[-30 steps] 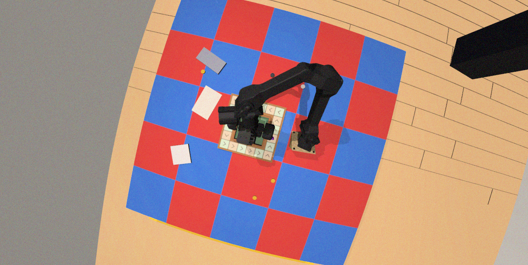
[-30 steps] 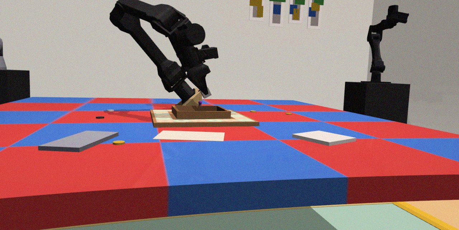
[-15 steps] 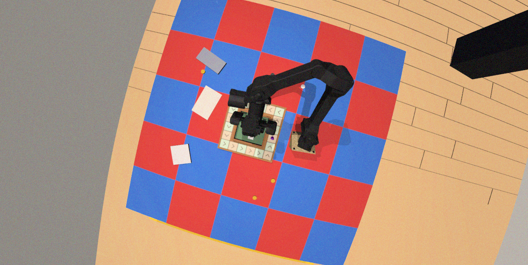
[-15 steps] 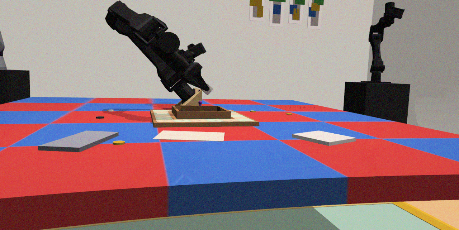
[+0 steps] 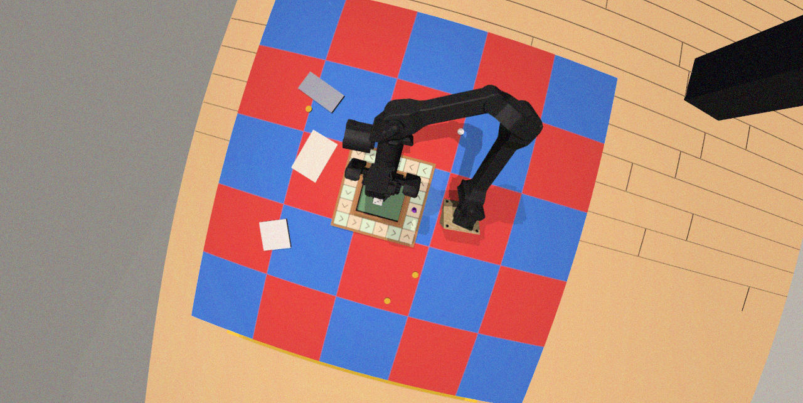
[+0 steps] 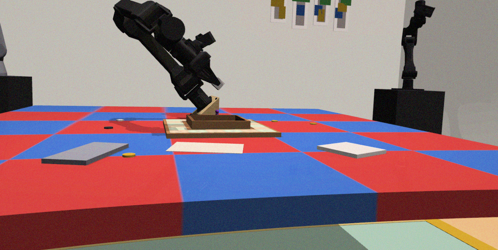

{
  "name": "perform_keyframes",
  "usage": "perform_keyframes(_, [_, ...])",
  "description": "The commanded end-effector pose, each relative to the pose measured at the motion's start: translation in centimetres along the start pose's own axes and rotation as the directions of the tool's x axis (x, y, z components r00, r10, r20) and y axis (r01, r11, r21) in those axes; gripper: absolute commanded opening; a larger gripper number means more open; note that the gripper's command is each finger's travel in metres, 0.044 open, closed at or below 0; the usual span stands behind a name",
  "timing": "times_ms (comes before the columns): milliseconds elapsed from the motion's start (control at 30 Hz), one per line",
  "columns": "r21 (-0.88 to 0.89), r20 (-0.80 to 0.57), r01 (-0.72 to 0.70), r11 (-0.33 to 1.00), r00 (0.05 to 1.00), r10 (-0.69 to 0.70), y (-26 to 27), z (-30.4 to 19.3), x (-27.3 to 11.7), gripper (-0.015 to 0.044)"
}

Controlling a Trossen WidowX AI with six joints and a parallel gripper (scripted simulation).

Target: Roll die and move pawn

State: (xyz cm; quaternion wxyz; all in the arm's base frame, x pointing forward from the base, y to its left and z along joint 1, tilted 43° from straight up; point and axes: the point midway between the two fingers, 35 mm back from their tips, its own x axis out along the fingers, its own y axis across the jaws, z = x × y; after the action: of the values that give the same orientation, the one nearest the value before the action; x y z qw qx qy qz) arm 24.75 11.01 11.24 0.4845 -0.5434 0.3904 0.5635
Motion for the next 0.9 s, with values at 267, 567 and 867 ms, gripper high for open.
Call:
perform_keyframes(267, [0.000,0.000,0.001,1.000,1.000,-0.001,0.0,0.0,0.0,0.0184])
perform_keyframes(567, [0.005,0.007,-0.005,1.000,1.000,0.005,0.0,3.0,-2.6,0.0420])
perform_keyframes(867, [0.030,-0.701,-0.023,0.999,0.712,0.038,0.3,0.8,2.3,0.0440])
